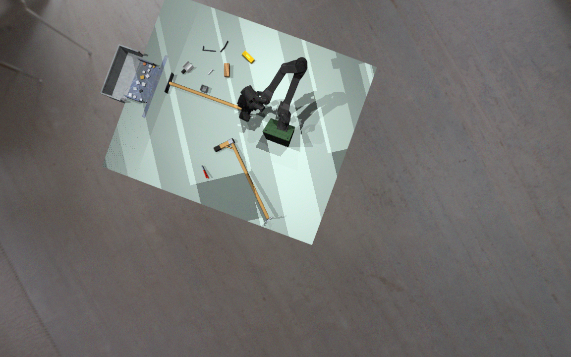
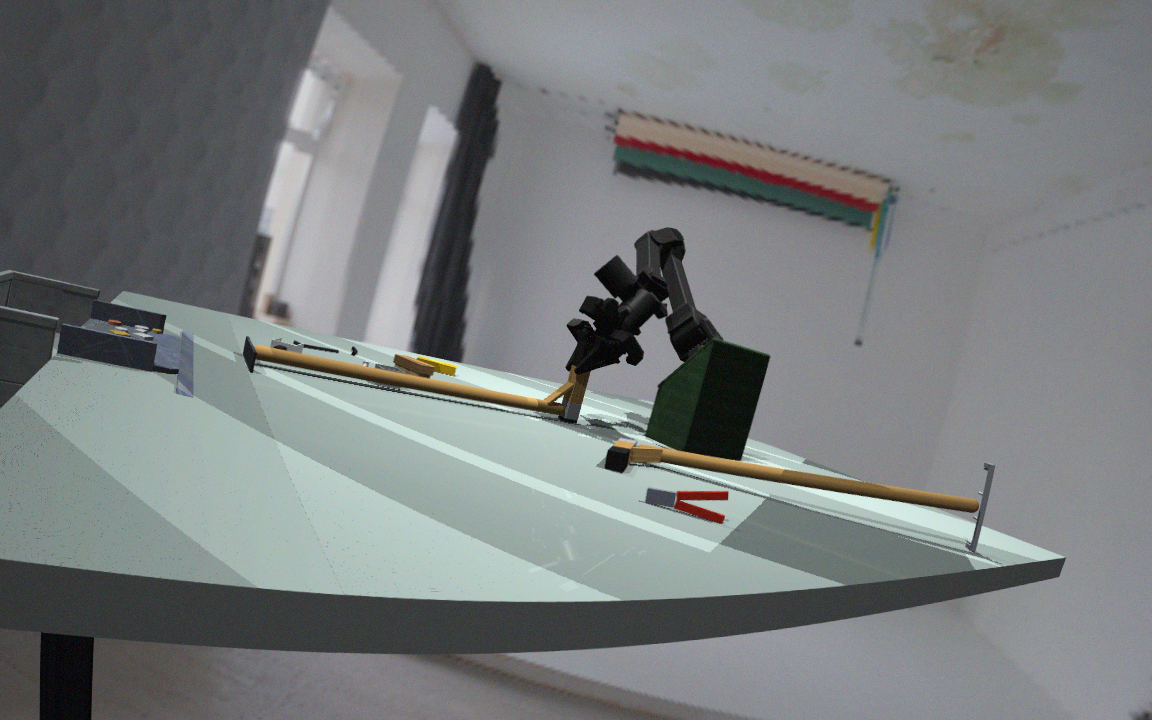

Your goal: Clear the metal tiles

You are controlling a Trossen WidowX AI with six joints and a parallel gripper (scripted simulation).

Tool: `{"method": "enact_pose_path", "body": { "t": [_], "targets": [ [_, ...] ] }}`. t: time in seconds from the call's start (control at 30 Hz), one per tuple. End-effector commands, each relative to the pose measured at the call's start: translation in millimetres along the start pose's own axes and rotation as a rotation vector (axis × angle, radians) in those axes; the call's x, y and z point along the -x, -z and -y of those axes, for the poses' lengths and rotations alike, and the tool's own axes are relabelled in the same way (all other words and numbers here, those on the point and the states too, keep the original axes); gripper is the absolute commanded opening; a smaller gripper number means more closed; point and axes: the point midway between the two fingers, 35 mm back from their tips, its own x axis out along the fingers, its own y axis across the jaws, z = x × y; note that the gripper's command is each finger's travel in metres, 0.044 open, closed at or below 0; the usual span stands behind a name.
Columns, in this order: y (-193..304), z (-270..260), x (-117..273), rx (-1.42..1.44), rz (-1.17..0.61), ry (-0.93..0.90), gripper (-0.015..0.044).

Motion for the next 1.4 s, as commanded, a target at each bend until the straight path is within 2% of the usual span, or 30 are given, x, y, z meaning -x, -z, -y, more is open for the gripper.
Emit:
{"method": "enact_pose_path", "body": {
  "t": [0.0,1.37],
  "targets": [
    [-9.4,0.8,-2.6,-0.006,0.012,0.001,0.0],
    [-64.3,-1.1,-41.4,-0.007,0.018,0.003,0.0]
  ]
}}
